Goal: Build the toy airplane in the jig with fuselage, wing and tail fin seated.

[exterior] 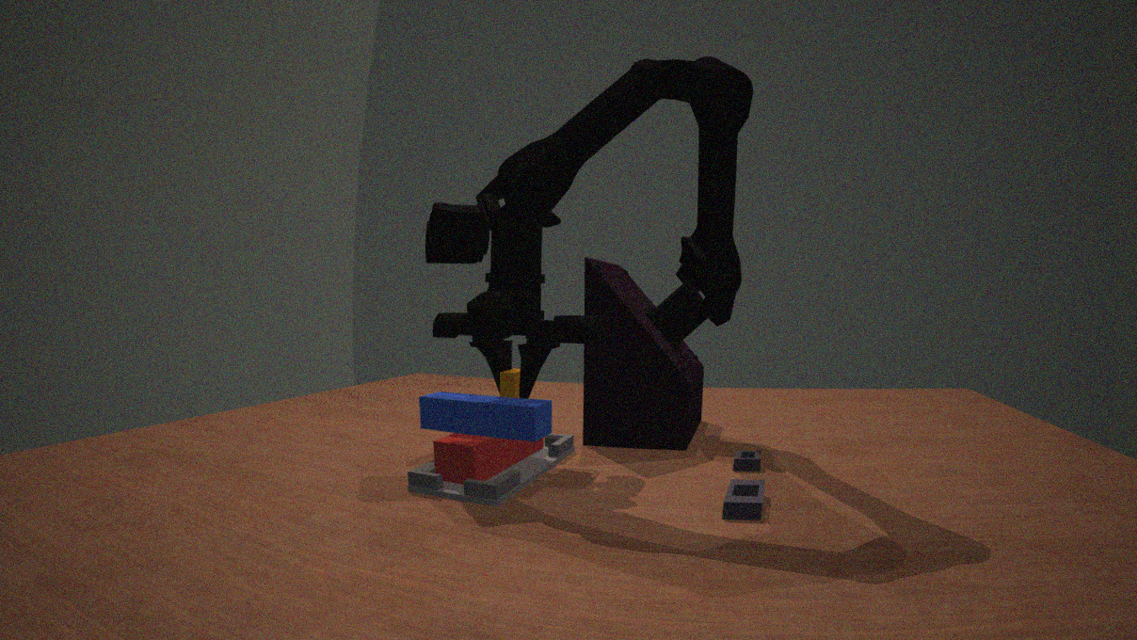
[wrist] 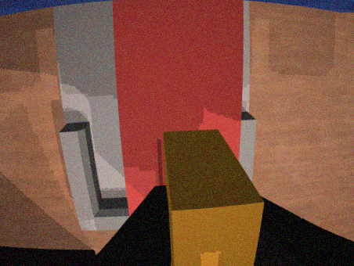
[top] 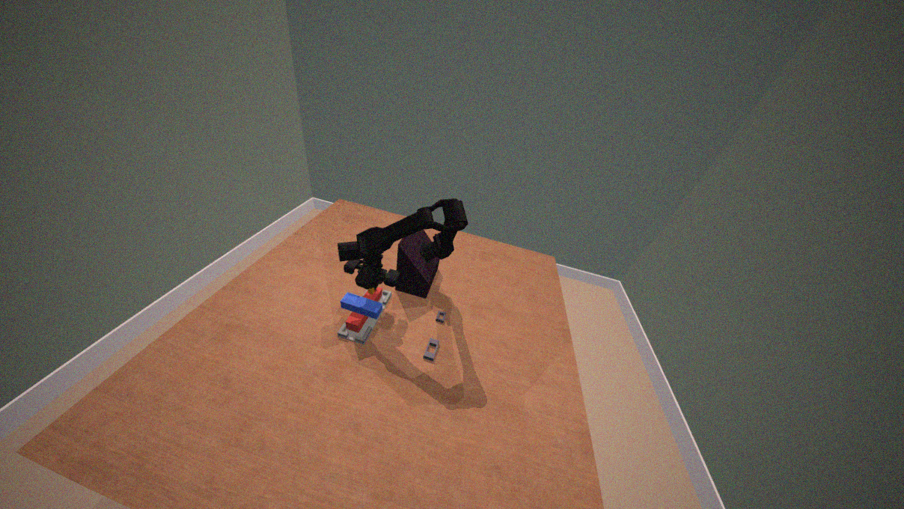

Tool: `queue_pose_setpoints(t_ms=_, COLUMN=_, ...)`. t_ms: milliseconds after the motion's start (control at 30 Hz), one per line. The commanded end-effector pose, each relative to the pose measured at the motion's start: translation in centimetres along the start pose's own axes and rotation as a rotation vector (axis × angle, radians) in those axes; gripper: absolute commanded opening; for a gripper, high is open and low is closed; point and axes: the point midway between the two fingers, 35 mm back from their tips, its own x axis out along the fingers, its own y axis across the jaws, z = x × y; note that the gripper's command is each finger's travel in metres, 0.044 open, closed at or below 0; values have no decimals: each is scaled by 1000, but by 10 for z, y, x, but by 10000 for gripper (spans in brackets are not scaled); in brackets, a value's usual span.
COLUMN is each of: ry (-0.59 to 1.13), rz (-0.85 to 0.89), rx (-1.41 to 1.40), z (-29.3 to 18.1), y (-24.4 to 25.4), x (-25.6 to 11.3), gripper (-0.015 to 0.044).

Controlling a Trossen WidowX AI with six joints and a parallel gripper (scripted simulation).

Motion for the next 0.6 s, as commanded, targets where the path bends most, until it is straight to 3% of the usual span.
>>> queue_pose_setpoints(t_ms=0, ry=1, rz=4, rx=4, z=-1, y=0, x=3, gripper=65)
queue_pose_setpoints(t_ms=400, ry=1, rz=4, rx=4, z=-1, y=0, x=3, gripper=65)
queue_pose_setpoints(t_ms=567, ry=0, rz=2, rx=-2, z=0, y=0, x=2, gripper=31)
